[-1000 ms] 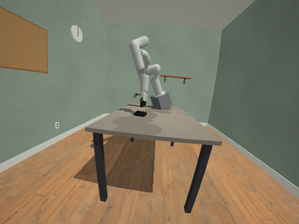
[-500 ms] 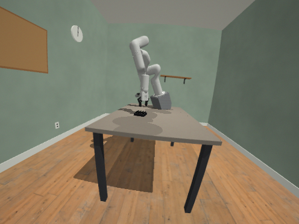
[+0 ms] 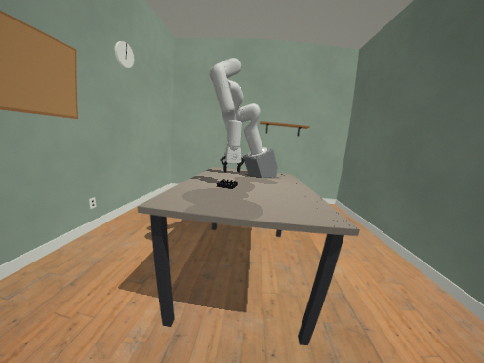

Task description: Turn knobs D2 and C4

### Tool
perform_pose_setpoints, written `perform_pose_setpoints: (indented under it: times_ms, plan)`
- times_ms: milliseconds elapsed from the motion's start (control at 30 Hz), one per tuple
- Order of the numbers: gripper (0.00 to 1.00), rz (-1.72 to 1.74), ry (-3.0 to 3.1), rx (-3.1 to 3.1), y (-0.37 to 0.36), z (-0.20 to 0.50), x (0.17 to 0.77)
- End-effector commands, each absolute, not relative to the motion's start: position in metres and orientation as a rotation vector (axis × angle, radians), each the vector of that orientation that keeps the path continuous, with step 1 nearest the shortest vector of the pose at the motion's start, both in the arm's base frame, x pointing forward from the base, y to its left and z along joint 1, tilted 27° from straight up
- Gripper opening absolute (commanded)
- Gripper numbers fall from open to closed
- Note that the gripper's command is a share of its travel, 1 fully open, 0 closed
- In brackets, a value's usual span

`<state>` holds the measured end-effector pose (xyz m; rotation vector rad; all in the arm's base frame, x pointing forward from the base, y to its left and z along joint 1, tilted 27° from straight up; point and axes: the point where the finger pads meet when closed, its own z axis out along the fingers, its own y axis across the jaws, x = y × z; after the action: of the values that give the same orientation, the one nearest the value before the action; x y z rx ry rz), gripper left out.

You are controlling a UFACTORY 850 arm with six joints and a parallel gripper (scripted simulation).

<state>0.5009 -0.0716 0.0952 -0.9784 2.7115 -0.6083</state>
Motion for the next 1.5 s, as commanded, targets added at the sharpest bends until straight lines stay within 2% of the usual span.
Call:
perform_pose_setpoints:
  times_ms: [0, 633, 1000, 1033, 1467]
  plan:
    - [1.0, -0.581, 2.723, -0.76, -0.0705, 0.0963, 0.5014]
    - [1.0, -0.452, 2.753, -0.025, -0.0671, 0.0991, 0.502]
    - [1.0, -0.436, 2.746, 0.054, -0.0667, 0.0994, 0.502]
    - [0.19, -0.436, 2.746, 0.054, -0.0667, 0.0994, 0.502]
    - [0.19, -0.436, 2.746, 0.054, -0.0667, 0.0994, 0.502]
